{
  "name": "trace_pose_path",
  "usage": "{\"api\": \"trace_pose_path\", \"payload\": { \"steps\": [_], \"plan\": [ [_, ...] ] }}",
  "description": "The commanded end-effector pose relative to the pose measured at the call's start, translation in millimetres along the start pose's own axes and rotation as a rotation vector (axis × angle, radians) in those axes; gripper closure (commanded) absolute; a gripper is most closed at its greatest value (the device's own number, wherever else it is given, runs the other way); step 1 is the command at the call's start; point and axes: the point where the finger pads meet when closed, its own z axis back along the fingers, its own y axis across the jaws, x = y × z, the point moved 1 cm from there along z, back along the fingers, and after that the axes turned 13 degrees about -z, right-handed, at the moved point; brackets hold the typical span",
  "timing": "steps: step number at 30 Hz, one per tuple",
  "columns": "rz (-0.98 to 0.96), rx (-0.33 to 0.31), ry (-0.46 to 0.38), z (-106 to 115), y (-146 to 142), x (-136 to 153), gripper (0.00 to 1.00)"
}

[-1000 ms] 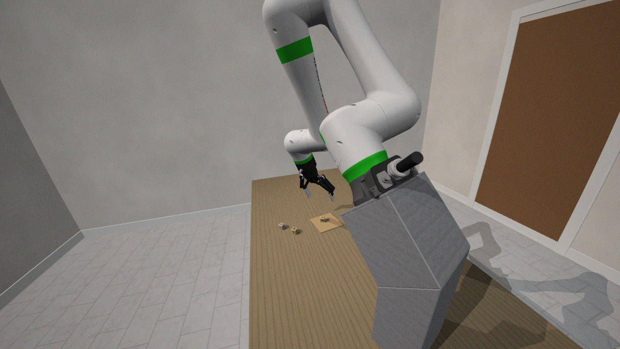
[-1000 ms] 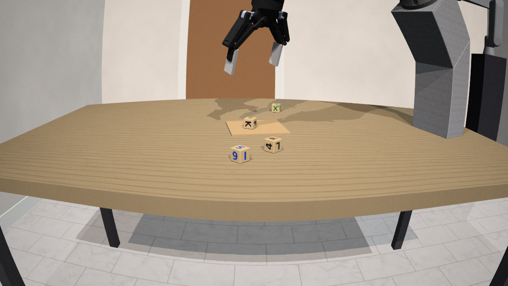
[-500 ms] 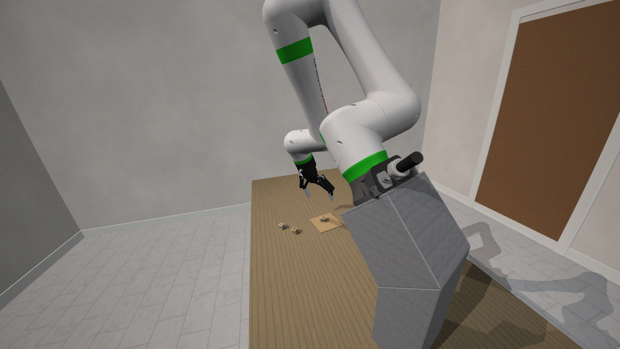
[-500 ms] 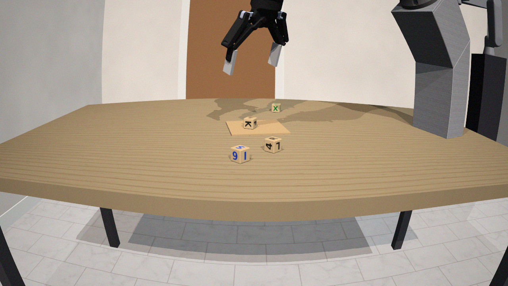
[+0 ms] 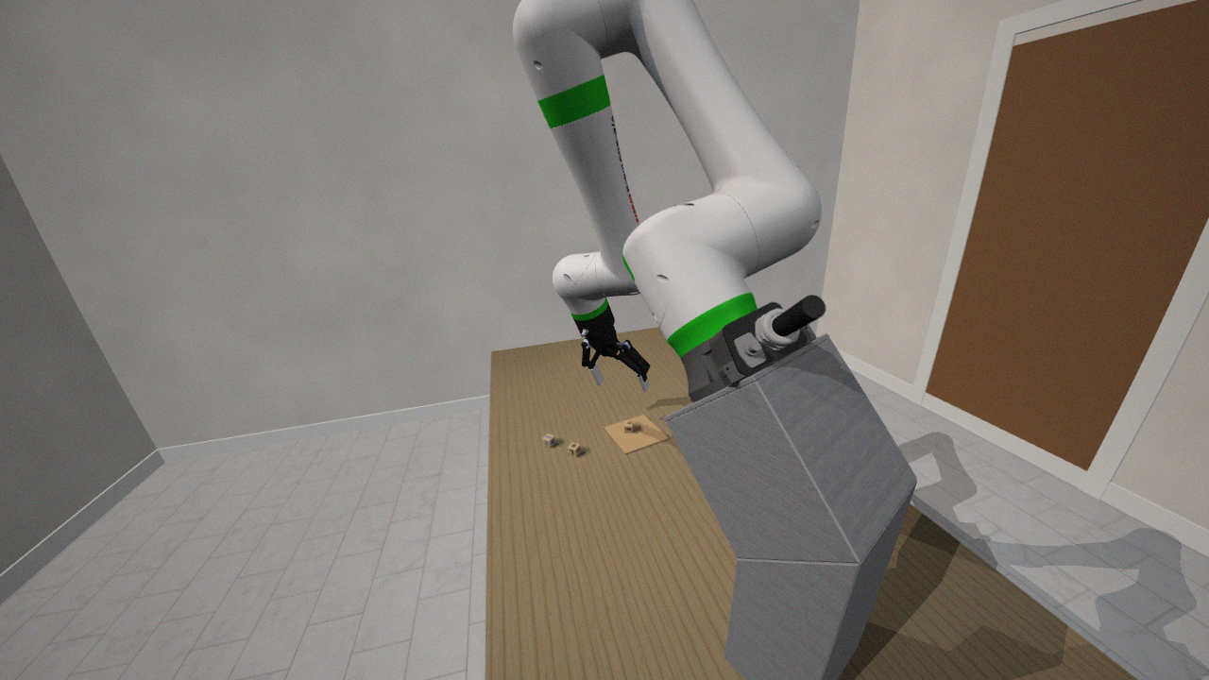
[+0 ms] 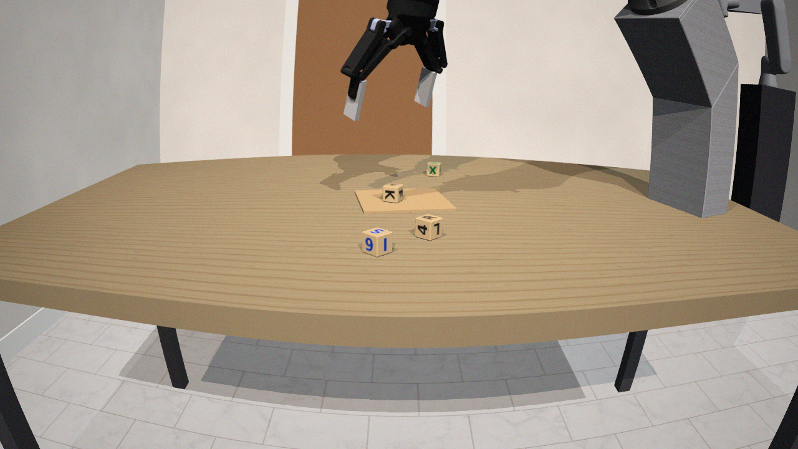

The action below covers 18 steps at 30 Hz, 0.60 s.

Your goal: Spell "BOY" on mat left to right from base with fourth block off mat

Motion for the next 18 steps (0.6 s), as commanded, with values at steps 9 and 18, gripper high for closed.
{"api": "trace_pose_path", "payload": {
  "steps": [9,18],
  "plan": [
    [0.004,-0.087,-0.046,-1.6,-2.4,-1.0,0.0],
    [0.01,-0.084,-0.046,-3.0,-6.7,-1.1,0.0]
  ]
}}
